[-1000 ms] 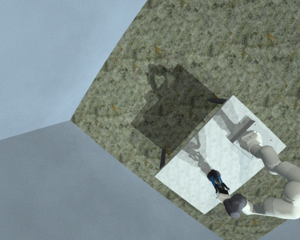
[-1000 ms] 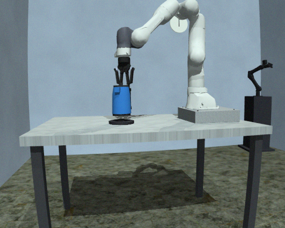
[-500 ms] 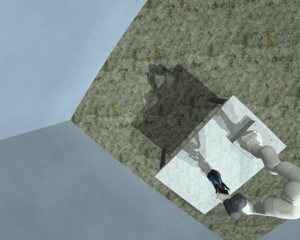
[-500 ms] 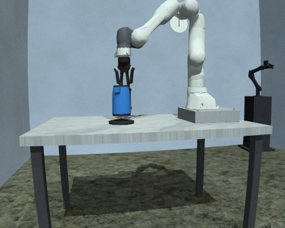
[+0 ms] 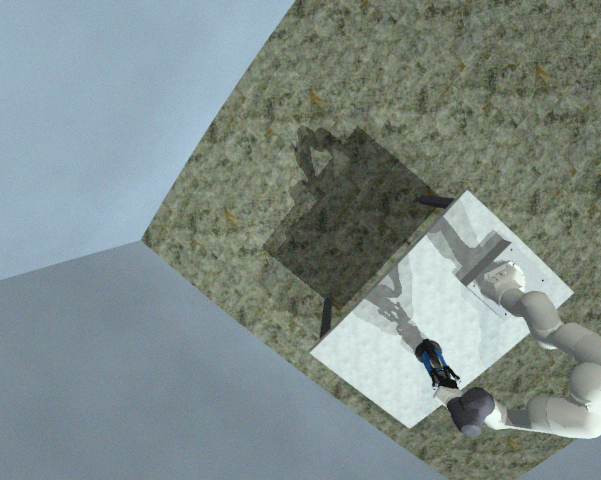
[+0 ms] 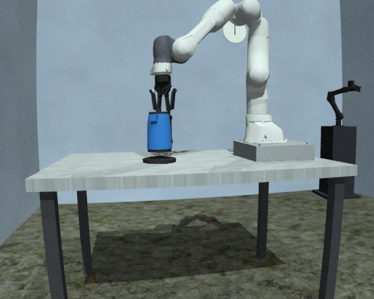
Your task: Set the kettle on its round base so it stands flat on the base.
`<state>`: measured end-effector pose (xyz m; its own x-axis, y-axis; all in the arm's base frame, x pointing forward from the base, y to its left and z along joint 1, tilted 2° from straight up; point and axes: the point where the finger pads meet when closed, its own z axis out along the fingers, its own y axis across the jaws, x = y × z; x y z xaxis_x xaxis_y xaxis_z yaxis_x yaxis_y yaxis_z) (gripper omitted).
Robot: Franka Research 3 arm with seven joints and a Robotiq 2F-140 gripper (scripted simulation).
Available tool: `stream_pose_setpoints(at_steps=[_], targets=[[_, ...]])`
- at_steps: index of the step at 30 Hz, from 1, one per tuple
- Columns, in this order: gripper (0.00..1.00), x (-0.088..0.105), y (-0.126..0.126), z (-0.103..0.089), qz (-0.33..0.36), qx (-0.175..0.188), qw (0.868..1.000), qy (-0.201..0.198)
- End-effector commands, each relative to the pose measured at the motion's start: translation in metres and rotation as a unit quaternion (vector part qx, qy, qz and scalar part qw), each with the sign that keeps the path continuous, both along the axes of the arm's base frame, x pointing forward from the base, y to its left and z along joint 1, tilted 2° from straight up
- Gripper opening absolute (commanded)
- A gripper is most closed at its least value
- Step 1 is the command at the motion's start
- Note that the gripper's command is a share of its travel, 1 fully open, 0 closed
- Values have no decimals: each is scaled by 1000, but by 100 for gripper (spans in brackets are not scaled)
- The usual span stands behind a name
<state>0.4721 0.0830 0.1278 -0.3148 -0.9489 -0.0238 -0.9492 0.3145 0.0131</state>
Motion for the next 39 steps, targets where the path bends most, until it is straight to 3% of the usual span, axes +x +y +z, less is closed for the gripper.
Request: stream_pose_setpoints(at_steps=[1, 39], targets=[[0, 4, 2, 4, -2, 1, 1000, -6], [0, 5, 5, 3, -2, 1, 1000, -6]])
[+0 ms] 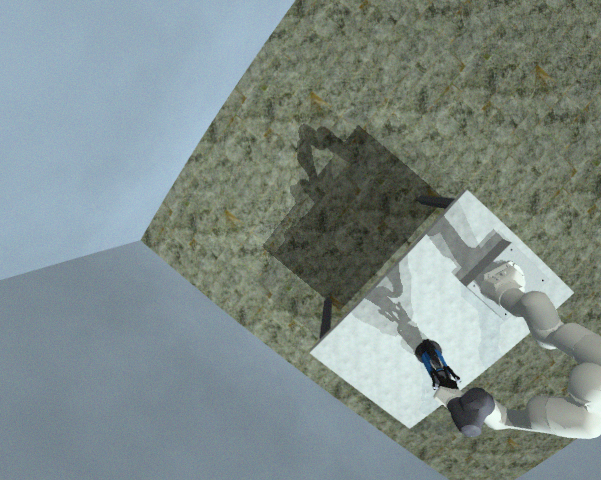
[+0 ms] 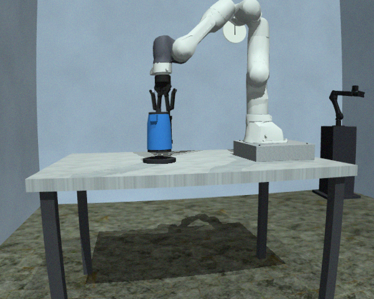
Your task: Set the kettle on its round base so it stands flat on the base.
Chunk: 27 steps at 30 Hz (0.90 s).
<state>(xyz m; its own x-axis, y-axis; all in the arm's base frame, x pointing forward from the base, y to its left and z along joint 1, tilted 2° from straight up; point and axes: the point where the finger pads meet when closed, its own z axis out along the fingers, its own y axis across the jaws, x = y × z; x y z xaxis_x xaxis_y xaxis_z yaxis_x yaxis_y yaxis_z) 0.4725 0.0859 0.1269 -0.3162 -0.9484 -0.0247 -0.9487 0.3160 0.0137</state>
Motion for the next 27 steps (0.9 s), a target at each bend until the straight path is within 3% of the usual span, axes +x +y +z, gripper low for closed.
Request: stream_pose_setpoints(at_steps=[1, 27], targets=[[0, 5, 2, 4, -1, 1, 1000, -7], [0, 5, 2, -4, -1, 1, 1000, -7]])
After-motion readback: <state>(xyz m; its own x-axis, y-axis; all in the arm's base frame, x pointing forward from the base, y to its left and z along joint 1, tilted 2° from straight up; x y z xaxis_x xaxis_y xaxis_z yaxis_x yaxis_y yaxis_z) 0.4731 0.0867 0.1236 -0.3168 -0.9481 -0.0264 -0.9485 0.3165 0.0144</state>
